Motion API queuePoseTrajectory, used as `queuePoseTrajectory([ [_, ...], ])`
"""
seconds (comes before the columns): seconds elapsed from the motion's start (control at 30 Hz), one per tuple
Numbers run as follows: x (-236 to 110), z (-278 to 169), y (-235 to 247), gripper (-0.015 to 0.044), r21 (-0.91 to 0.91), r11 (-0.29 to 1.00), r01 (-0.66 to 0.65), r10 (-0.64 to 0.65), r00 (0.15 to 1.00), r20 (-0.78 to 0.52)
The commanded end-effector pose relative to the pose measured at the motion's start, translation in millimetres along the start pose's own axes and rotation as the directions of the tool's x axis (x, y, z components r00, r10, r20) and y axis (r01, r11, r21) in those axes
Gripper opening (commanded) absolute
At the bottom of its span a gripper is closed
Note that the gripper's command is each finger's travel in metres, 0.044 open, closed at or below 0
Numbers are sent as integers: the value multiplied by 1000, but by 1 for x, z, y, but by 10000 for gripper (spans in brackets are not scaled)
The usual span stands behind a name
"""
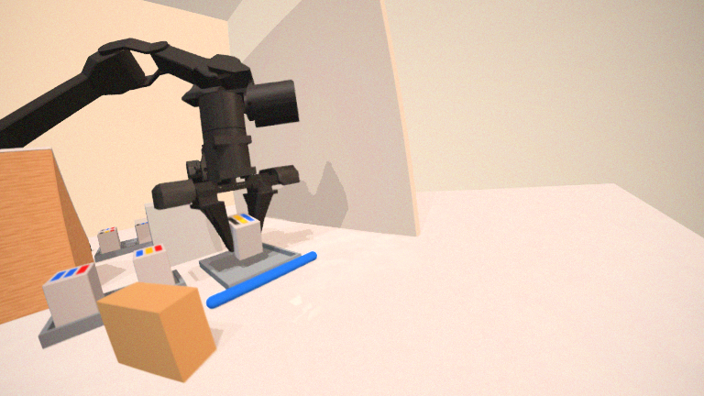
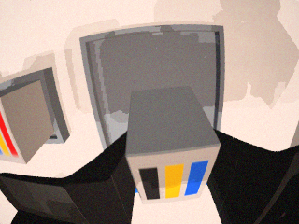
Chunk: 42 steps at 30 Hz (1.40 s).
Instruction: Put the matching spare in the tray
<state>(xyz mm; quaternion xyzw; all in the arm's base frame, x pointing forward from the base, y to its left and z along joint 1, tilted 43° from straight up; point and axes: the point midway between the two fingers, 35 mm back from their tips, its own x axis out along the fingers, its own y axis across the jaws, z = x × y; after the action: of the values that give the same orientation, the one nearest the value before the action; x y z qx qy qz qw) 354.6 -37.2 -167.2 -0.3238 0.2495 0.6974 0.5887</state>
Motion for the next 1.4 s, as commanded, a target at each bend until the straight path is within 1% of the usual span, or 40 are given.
queuePoseTrajectory([
  [0.0, 4, 1, 1, 0, 4, 1000, 3, -3, 1000, 4],
  [0.57, 1, 0, 0, 440, 0, 1000, 0, 0, 1000, 0],
  [0.63, -10, -1, -1, 440, 1, 1000, 0, 0, 1000, -1],
  [0.77, -80, -2, -2, 440, 4, 1000, 1, -1, 1000, -3],
  [0.83, -104, -1, 1, 440, 5, 1000, 1, -1, 1000, -2],
  [1.37, -105, -3, -2, 440, 7, 1000, 23, -23, 1000, -10],
])
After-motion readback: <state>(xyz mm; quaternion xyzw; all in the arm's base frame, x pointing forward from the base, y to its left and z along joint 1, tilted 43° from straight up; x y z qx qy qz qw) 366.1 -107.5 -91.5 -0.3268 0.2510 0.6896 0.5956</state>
